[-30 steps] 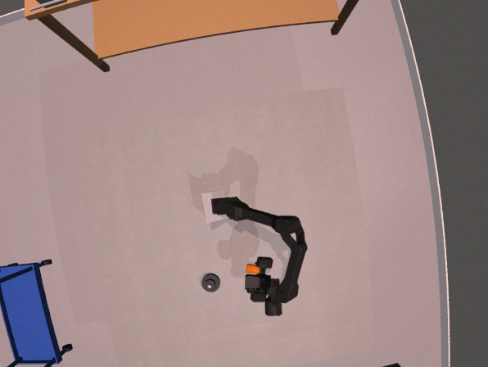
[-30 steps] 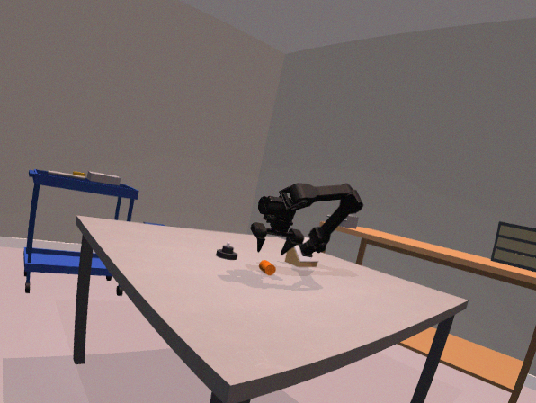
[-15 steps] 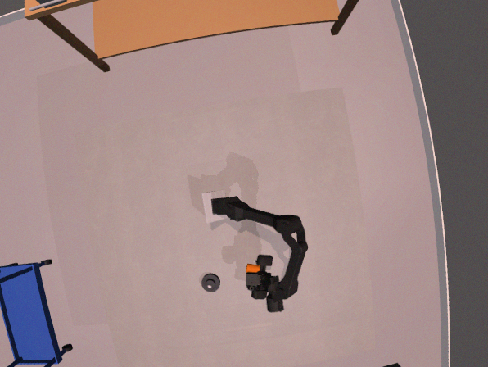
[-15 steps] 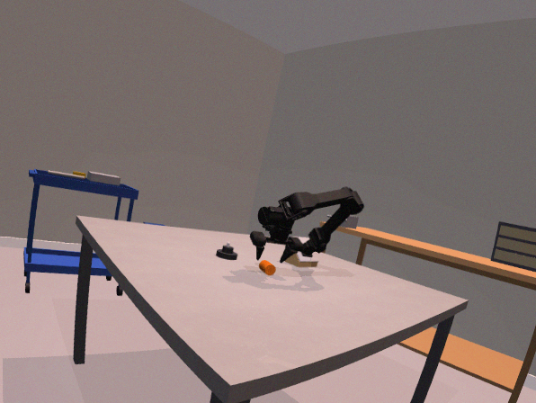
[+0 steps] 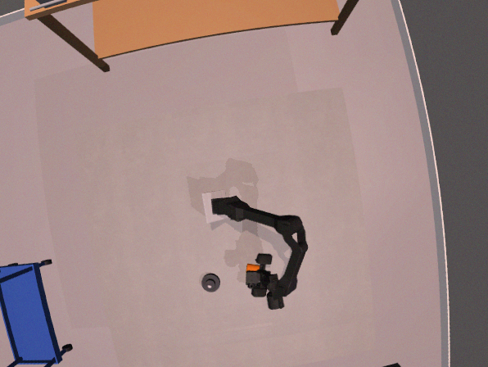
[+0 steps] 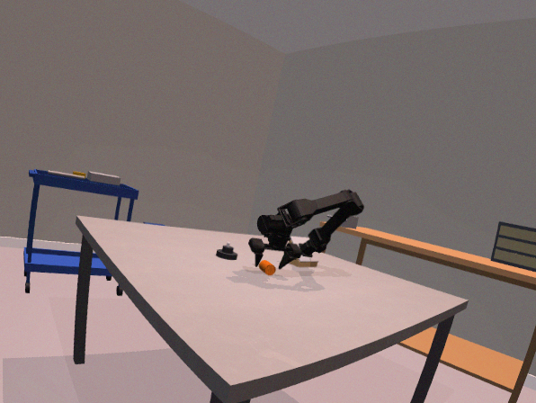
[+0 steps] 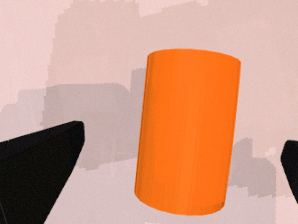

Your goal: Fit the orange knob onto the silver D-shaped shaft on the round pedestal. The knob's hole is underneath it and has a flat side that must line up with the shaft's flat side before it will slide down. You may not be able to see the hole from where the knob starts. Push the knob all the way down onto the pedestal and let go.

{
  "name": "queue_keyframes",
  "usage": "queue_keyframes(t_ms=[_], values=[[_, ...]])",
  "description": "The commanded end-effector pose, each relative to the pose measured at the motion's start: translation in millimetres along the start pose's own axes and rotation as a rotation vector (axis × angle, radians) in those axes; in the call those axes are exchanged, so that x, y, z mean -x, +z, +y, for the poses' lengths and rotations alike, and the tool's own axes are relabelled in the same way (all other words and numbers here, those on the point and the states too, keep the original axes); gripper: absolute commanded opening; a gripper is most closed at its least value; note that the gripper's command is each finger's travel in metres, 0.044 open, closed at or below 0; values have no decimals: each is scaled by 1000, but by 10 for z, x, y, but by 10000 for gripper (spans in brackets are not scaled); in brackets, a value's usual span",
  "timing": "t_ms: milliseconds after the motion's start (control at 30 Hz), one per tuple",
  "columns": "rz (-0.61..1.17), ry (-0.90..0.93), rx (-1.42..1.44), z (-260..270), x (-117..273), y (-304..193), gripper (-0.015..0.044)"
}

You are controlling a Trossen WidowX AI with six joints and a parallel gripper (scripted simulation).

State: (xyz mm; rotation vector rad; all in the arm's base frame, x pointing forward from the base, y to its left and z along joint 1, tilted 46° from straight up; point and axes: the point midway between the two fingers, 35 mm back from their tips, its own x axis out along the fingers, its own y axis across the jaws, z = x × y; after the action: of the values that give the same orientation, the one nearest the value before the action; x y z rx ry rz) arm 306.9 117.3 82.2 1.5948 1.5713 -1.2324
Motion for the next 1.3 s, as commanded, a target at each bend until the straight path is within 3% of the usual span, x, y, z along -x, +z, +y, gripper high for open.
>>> queue_keyframes(t_ms=[0, 100, 367, 633, 1033, 1267], values=[[1, -7, -10, -4, -86, -12, 440], [1, -8, -10, -5, -108, -20, 440], [1, -8, -10, -5, -108, -20, 240], [1, -8, -10, -5, -108, -20, 240], [3, -7, -9, -5, -106, -19, 179], [101, -5, -5, -5, -78, 43, 179]])
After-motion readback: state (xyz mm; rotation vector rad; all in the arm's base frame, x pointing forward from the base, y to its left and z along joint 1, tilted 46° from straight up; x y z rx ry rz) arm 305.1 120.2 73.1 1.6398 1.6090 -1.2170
